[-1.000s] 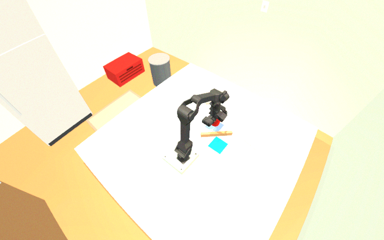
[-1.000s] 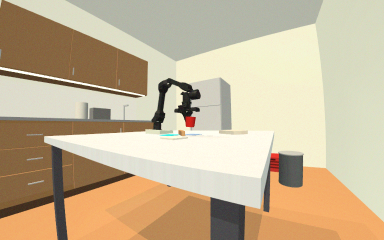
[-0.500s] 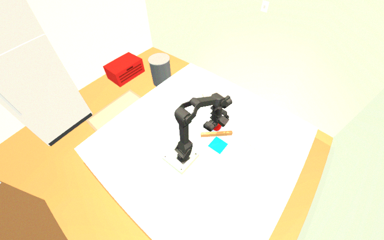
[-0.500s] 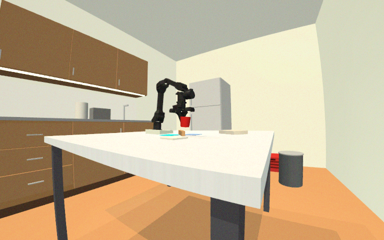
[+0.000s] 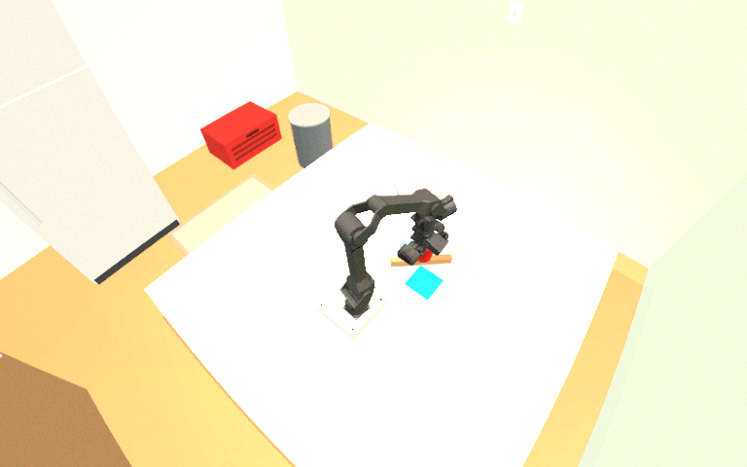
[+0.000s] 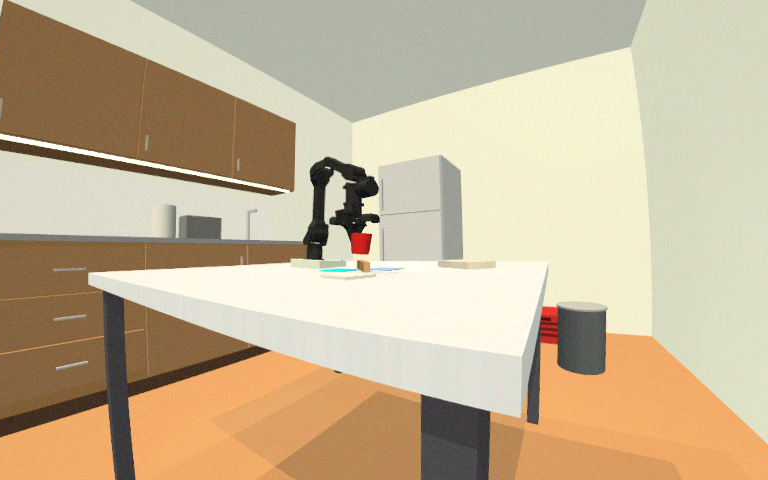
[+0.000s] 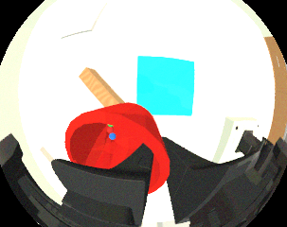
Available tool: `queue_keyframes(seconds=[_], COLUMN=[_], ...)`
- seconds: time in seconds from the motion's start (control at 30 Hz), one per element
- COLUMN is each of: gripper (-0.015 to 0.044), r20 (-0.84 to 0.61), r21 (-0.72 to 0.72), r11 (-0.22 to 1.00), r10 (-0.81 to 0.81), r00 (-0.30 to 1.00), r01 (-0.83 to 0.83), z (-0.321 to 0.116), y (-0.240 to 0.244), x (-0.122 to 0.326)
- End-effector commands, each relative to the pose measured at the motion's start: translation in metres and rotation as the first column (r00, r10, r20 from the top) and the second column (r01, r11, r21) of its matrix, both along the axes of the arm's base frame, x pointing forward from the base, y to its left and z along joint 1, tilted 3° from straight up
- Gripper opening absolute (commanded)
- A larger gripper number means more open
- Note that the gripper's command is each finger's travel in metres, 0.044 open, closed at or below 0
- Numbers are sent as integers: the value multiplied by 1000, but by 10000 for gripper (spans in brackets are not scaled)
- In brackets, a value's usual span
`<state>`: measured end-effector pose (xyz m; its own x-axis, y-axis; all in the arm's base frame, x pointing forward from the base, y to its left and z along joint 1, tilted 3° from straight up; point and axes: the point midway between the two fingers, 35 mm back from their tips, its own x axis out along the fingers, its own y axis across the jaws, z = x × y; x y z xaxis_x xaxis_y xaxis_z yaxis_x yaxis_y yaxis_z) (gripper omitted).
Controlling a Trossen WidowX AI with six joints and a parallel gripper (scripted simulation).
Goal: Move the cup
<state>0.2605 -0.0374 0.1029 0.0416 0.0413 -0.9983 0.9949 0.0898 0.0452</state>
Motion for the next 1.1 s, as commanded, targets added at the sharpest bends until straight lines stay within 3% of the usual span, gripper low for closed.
queue_keyframes(seconds=[0.0,1.07], gripper=[0,0], r20=[7,4], r21=[4,0], r11=[1000,1000], r10=[4,4], r00=[1000,1000], r01=[-4,-4], z=[1,1], y=[-5,-51], x=[-5,-46])
